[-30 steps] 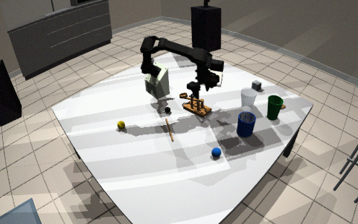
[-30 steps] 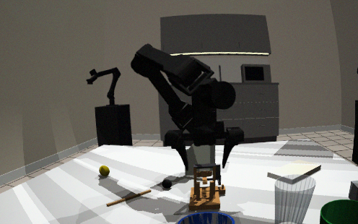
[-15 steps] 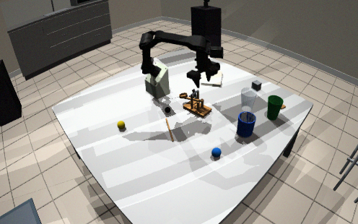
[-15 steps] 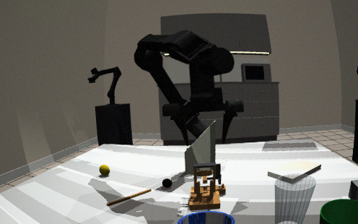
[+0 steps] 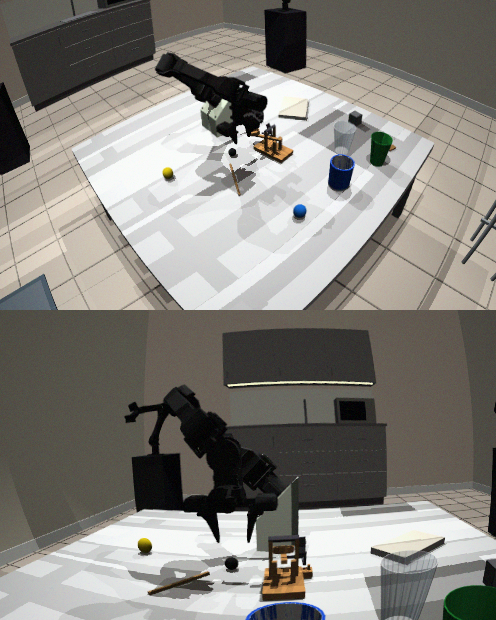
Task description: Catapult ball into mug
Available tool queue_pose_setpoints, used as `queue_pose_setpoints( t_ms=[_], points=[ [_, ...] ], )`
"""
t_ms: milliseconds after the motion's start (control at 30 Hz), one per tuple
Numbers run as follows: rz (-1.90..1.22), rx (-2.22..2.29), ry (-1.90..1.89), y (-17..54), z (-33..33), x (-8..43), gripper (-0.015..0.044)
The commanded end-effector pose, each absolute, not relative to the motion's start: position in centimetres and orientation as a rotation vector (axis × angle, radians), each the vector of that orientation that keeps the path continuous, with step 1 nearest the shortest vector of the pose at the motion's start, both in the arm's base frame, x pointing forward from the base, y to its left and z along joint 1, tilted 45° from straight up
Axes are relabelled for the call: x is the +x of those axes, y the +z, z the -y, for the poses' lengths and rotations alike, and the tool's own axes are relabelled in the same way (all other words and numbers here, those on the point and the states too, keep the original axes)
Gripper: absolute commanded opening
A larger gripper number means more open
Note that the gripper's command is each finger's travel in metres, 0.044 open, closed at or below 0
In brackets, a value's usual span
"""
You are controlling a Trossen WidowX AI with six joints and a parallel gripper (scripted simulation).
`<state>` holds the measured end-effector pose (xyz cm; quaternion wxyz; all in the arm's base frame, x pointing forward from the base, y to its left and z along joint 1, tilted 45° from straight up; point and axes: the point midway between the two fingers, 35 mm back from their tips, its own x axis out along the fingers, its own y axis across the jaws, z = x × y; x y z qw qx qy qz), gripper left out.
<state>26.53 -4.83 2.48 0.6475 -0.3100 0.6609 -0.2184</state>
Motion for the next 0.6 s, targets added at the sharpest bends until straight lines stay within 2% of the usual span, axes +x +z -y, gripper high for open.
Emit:
queue_pose_setpoints(
  t_ms=[0, 567],
  points=[
    [-1.5, -0.712, -0.517, 2.4, 7.4, 23.4, 0.03],
    [-1.499, -0.712, -0.522, 0.8, 9.6, 22.6, 0.03]
  ],
)
